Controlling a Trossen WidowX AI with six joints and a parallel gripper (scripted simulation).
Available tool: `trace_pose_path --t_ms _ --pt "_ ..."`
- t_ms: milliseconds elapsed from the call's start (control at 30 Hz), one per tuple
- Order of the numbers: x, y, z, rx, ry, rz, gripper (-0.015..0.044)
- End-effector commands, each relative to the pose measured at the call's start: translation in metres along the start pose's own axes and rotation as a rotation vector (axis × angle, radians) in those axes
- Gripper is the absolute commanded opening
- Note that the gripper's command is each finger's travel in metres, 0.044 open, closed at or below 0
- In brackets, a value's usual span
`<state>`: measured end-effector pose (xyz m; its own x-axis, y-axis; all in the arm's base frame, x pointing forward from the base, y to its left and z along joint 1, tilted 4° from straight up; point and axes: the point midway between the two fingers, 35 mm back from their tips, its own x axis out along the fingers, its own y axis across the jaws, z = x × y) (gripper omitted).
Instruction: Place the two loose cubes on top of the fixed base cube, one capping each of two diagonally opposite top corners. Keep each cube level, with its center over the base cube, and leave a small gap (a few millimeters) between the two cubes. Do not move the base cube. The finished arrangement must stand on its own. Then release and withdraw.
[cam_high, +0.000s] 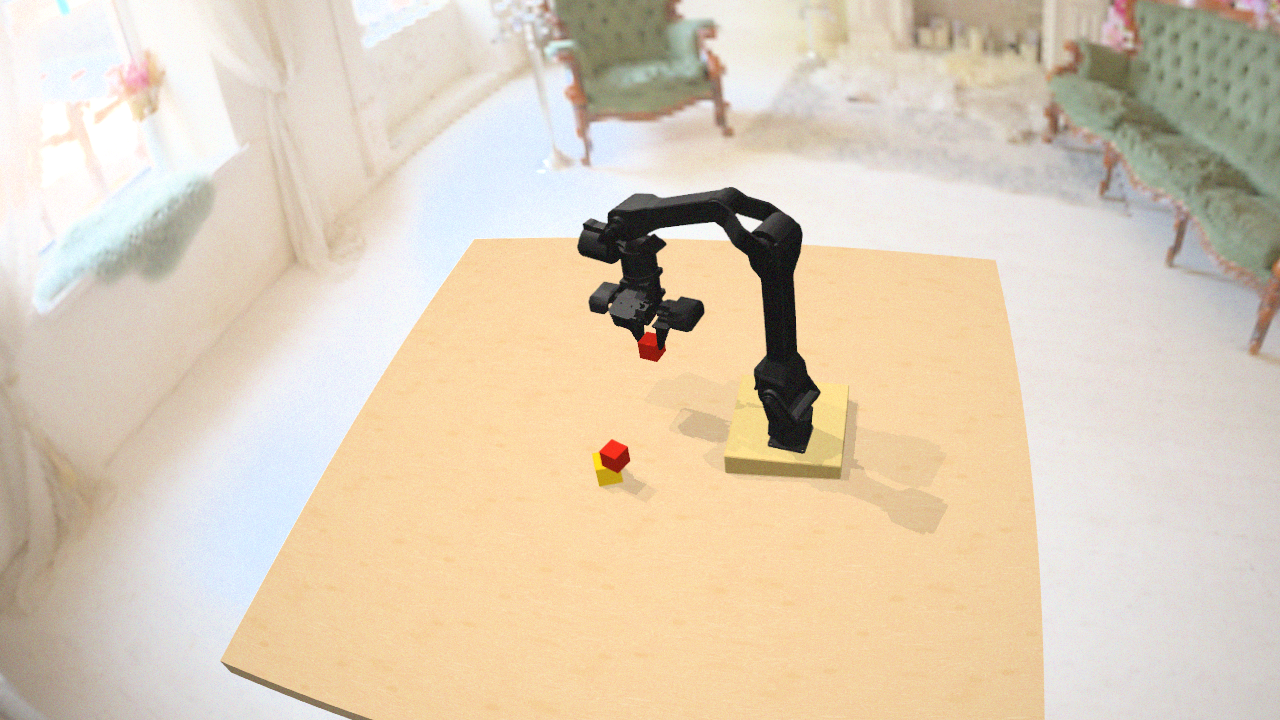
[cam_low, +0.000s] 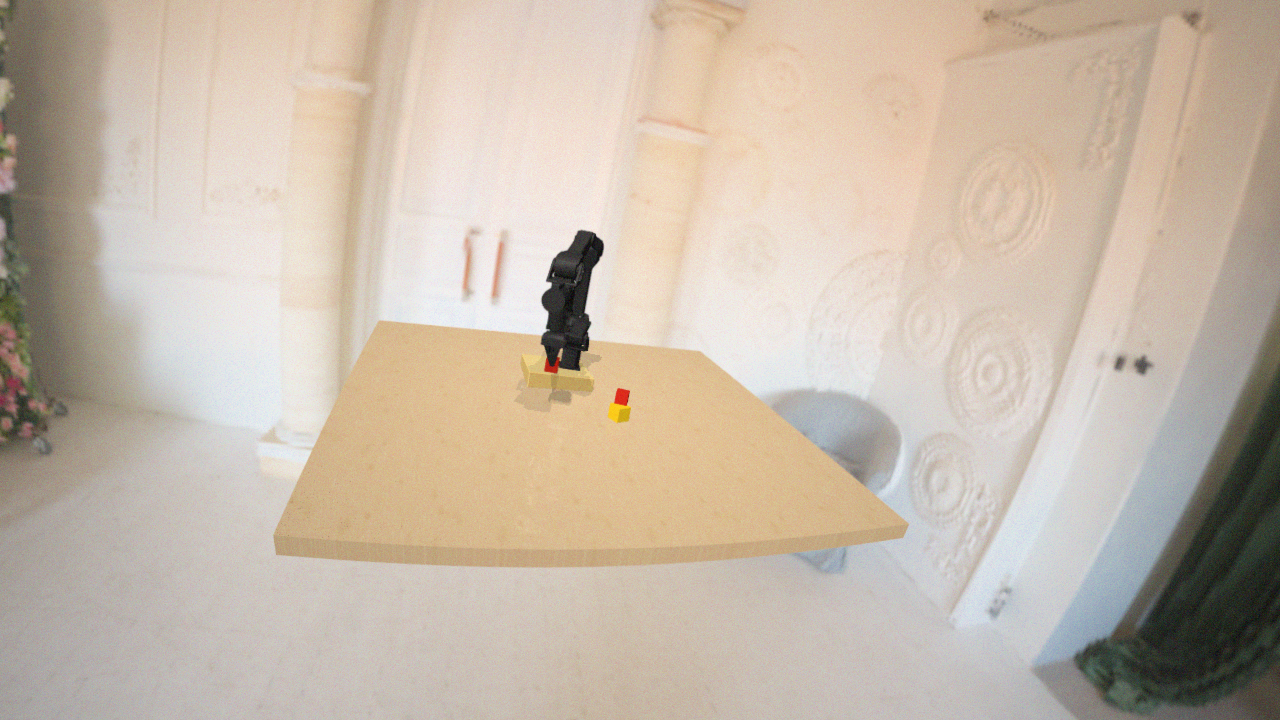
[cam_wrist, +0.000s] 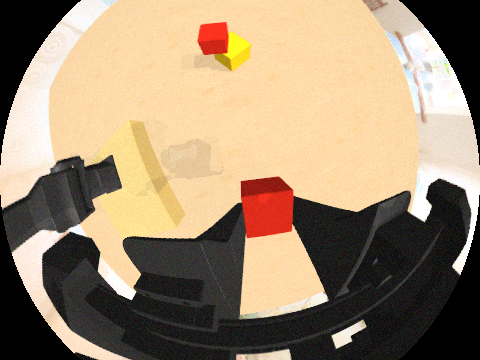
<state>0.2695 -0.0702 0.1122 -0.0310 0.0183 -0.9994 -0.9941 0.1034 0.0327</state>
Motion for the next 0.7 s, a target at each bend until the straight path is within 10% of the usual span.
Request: trace_pose_path --t_ms 0,667 --pt "-0.002 -0.003 0.006 0.067 0.004 -0.002 0.0105" --pt "-0.002 -0.018 0.059 0.582 -0.002 -0.006 0.0105"
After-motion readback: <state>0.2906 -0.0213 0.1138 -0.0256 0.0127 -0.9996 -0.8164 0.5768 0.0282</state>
